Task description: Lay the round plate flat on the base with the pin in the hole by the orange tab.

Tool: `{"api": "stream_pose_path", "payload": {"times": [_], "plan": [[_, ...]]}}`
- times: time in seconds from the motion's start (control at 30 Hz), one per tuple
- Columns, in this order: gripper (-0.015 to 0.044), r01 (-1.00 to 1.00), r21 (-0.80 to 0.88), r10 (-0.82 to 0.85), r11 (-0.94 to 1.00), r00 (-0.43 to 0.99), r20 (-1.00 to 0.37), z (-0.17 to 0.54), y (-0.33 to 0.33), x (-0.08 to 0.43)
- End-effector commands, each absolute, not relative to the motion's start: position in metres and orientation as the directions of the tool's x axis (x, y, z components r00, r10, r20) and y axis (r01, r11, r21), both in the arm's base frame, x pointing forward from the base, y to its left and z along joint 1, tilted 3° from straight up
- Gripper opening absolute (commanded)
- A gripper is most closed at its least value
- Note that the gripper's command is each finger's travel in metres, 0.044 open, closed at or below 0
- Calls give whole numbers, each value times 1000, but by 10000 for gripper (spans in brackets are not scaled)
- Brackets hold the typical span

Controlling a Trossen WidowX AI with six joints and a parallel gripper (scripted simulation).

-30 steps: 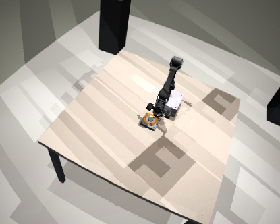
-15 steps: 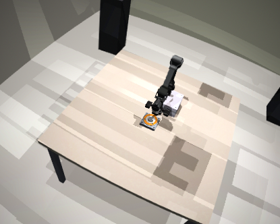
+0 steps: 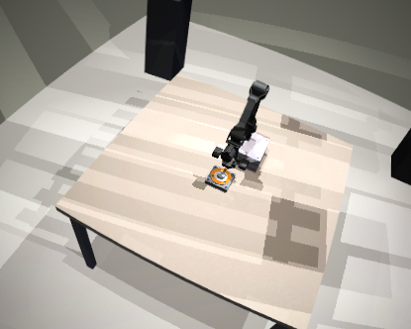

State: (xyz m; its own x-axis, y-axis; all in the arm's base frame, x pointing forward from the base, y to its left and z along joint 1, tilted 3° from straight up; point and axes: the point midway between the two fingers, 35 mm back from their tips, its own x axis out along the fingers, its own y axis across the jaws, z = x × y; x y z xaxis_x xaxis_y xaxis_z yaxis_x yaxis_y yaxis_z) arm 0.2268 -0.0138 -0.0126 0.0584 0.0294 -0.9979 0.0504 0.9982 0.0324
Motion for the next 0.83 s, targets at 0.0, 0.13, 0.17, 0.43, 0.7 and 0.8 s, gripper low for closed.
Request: {"api": "stream_pose_path", "payload": {"times": [0.0,0.13,0.17,0.43,0.7,0.8], "plan": [[0,47,29,26,999,61,-998,-3,-15,227],[0,47,29,26,999,61,-998,14,-15,225],[0,47,29,26,999,61,-998,18,-15,224],[0,50,32,30,998,56,-998,20,-14,223],[0,50,32,30,998,56,-998,20,-14,223],[0,50,32,30,998,56,-998,20,-14,223]]}}
